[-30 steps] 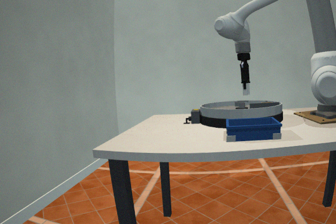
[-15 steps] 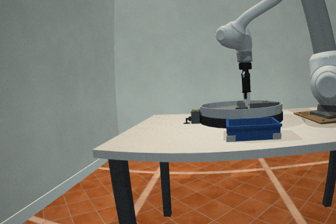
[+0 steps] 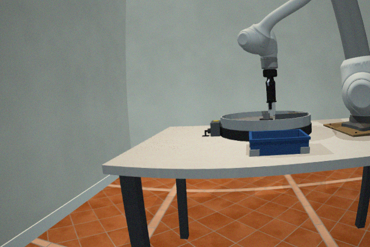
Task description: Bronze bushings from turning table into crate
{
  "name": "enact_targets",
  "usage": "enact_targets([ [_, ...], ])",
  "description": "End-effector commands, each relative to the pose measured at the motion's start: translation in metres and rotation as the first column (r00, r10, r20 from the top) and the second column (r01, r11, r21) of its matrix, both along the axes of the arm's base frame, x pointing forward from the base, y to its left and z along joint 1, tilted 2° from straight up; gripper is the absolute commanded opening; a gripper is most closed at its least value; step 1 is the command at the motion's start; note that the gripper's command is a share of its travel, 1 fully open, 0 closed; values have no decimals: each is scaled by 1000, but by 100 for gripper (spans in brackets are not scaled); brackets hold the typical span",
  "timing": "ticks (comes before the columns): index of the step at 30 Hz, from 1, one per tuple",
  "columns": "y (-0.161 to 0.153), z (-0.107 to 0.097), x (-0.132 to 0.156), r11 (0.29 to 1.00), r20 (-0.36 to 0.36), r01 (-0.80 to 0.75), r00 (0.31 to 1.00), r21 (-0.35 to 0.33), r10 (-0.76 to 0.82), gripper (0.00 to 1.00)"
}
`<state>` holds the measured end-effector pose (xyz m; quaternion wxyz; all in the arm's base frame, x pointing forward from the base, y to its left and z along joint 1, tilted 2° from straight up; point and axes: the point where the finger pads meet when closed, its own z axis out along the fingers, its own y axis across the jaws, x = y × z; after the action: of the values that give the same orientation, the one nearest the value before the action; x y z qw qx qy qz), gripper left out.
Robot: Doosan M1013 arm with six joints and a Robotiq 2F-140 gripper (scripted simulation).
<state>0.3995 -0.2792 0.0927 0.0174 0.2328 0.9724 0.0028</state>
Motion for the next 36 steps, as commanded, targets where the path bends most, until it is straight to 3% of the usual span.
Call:
enact_targets([
  [1, 0, 0, 0, 1000, 0, 0, 1000, 0, 0, 32],
  [30, 0, 0, 0, 1000, 0, 0, 1000, 0, 0, 32],
  [31, 0, 0, 0, 1000, 0, 0, 1000, 0, 0, 0],
  [36, 0, 0, 0, 1000, 0, 0, 1000, 0, 0, 0],
])
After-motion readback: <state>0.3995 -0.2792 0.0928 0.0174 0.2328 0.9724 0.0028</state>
